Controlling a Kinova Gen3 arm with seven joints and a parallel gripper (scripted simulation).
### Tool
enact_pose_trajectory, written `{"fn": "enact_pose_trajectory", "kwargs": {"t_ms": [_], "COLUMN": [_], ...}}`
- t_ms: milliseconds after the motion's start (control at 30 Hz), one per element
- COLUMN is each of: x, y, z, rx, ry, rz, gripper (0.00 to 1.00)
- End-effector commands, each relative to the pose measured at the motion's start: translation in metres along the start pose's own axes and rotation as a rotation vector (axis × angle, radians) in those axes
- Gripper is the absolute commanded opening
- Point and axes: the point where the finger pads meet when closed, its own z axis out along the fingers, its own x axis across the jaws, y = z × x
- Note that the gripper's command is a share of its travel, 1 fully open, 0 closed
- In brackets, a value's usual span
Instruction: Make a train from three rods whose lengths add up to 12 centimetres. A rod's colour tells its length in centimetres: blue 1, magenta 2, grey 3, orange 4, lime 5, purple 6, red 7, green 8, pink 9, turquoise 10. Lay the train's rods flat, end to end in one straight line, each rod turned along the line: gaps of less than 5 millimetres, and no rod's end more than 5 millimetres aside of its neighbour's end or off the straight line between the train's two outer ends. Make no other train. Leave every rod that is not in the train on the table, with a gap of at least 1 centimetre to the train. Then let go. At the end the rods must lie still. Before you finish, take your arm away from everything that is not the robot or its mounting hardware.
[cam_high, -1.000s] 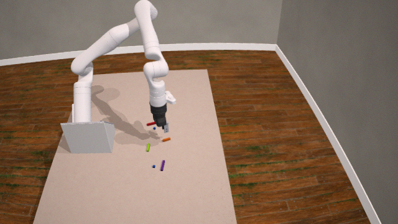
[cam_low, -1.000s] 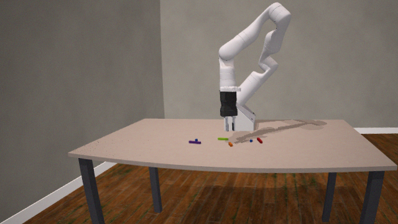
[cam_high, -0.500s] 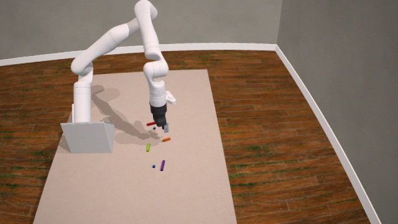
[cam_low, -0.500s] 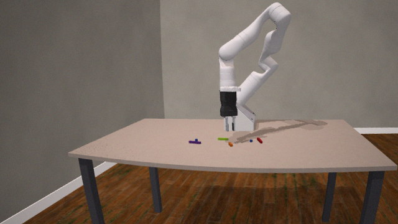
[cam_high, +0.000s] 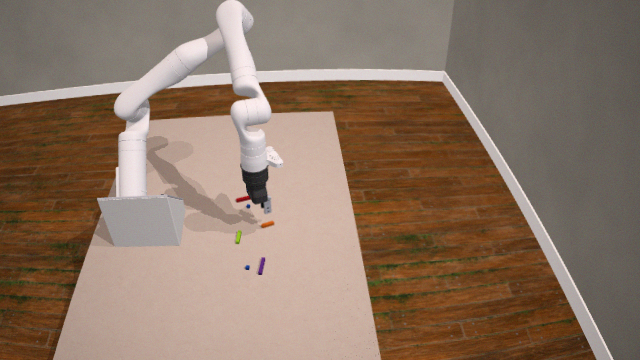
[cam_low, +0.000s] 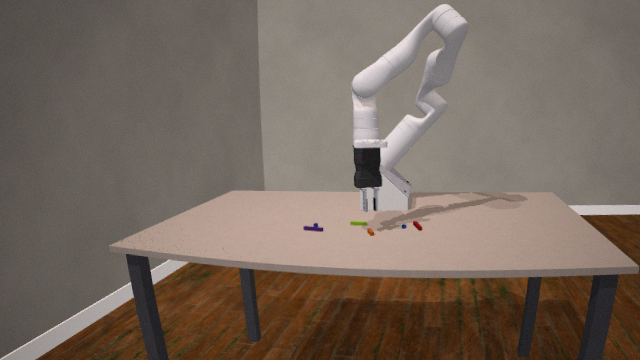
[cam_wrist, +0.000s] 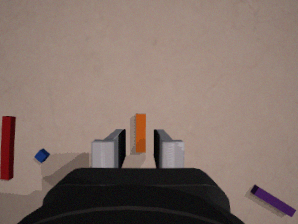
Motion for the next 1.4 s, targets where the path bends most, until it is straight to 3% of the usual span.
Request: {"fn": "enact_pose_trajectory", "kwargs": {"t_ms": [0,1367], "x": [0.000,0.000], "y": [0.000,-0.001], "z": [0.001,0.046], "rx": [0.000,0.000], "ry": [0.000,0.000], "rz": [0.000,0.001], "gripper": [0.54,0.54]}}
